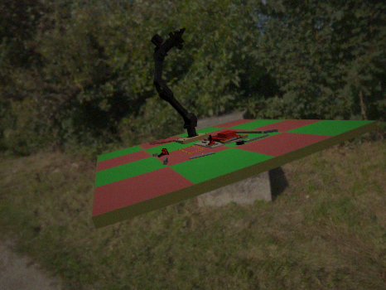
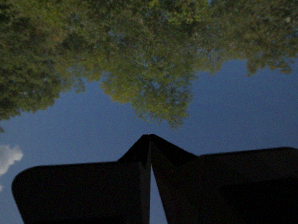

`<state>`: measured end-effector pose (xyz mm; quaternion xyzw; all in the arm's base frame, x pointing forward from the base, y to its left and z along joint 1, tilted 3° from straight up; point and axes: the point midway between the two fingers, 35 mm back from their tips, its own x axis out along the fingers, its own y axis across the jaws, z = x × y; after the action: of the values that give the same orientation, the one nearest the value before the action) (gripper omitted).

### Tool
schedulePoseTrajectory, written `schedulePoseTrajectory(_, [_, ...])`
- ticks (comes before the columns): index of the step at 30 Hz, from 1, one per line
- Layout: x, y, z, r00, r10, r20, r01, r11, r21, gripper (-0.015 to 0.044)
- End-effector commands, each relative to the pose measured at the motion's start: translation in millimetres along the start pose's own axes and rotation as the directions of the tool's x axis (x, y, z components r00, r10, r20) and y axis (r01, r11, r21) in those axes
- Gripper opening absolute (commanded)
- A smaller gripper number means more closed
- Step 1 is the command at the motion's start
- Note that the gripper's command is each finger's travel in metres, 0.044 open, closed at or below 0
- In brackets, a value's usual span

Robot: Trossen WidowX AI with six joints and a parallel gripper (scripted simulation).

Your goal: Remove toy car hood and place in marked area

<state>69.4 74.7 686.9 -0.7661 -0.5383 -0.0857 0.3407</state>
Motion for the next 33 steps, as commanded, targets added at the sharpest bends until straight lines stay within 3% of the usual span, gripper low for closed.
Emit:
schedulePoseTrajectory(1, [1.0,-0.3,1.6,1.0,0.002,0.003,-0.002,1.0,0.003,0.0026])
schedulePoseTrajectory(10, [50.4,7.0,83.7,0.976,0.16,0.147,-0.183,0.97,0.159,0.0262])
schedulePoseTrajectory(17, [75.4,34.4,118.2,0.94,0.291,0.176,-0.326,0.92,0.217,0.044])
schedulePoseTrajectory(26, [103.0,88.5,168.6,0.853,0.467,0.232,-0.52,0.796,0.31,0.044])
schedulePoseTrajectory(33, [113.5,143.3,198.4,0.758,0.602,0.252,-0.642,0.621,0.449,0.044])
